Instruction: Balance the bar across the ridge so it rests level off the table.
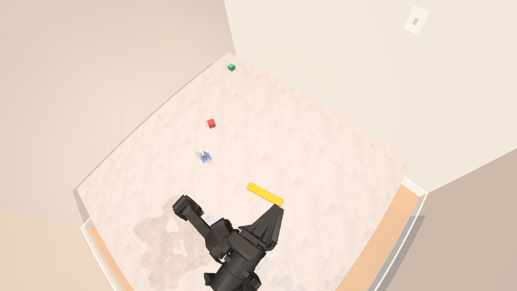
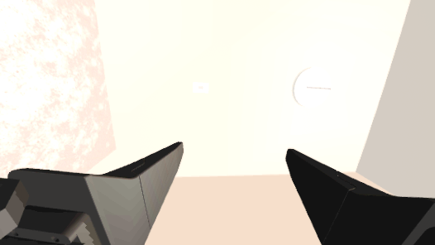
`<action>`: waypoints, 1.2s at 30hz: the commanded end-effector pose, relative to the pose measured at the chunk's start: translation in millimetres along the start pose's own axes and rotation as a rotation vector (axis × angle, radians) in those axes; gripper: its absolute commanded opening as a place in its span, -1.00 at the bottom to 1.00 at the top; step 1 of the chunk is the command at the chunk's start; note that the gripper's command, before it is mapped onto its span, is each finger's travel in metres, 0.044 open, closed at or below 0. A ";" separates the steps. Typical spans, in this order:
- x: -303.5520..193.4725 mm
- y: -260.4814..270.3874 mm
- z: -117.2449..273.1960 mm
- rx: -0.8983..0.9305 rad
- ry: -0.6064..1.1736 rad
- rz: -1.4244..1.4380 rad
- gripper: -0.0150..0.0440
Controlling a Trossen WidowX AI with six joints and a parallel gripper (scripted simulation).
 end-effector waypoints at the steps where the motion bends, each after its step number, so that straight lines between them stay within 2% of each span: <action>1: 0.5 -0.5 0.1 -0.001 0.000 0.000 0.78; 3: 4.8 -4.0 0.9 -0.010 -0.002 0.001 0.60; 4: 8.7 -7.1 1.6 -0.017 -0.005 0.002 0.58; 23: 108.7 -73.8 35.5 -0.119 0.025 -0.029 0.58; 36: 195.6 -96.7 33.8 -0.110 0.048 0.035 0.58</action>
Point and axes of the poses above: the point midway between the two fingers, 35 mm back from their tips, its own z axis back along the fingers, its own y axis across the jaws, x = y × z, the point moved 5 cm from there along z, back along the fingers, and after that the axes turned 4 degrees about -z, right-handed, at the moved point
